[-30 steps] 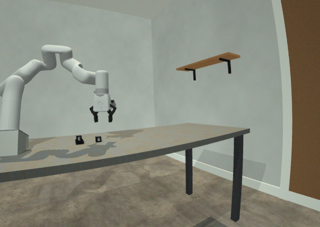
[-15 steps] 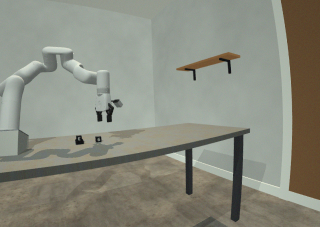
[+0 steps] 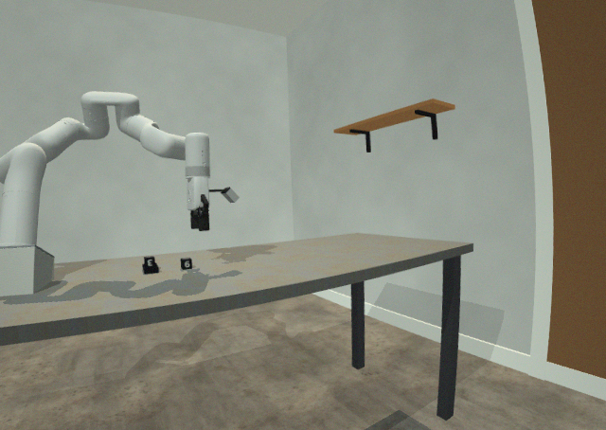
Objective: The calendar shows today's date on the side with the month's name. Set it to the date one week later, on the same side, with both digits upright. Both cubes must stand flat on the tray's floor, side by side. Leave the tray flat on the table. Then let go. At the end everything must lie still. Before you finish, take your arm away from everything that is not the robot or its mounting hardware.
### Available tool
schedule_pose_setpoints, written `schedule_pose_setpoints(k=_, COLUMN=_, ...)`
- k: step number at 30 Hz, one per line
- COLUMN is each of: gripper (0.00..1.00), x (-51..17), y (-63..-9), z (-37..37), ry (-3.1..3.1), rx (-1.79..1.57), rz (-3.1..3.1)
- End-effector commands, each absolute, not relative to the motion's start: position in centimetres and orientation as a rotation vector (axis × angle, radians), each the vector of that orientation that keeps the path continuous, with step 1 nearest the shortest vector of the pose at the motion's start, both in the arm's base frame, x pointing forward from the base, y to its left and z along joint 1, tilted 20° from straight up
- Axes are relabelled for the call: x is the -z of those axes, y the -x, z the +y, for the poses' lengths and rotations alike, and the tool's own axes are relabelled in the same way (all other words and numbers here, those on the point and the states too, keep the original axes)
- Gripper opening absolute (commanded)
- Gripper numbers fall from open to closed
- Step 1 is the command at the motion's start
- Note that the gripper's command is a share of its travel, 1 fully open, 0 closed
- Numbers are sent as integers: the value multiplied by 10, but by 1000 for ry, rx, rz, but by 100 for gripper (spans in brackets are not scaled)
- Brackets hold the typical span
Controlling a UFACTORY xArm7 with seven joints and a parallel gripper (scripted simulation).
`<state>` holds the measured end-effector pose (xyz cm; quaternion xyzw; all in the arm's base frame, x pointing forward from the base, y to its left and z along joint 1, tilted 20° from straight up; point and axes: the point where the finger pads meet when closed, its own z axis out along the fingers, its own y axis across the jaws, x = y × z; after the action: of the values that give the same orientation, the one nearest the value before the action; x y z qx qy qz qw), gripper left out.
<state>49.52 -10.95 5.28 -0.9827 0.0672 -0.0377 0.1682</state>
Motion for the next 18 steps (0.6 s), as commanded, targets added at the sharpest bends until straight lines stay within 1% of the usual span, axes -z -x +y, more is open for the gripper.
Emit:
schedule_pose_setpoints(k=1, gripper=100, x=-55, y=-497, z=-111, ry=2792, rx=100, rz=248)
schedule_pose_setpoints(k=10, gripper=100, x=-53, y=-497, z=-110, ry=2792, rx=100, rz=252)
schedule_pose_setpoints(k=18, gripper=100, x=-26, y=-500, z=-101, ry=2792, rx=100, rz=252)
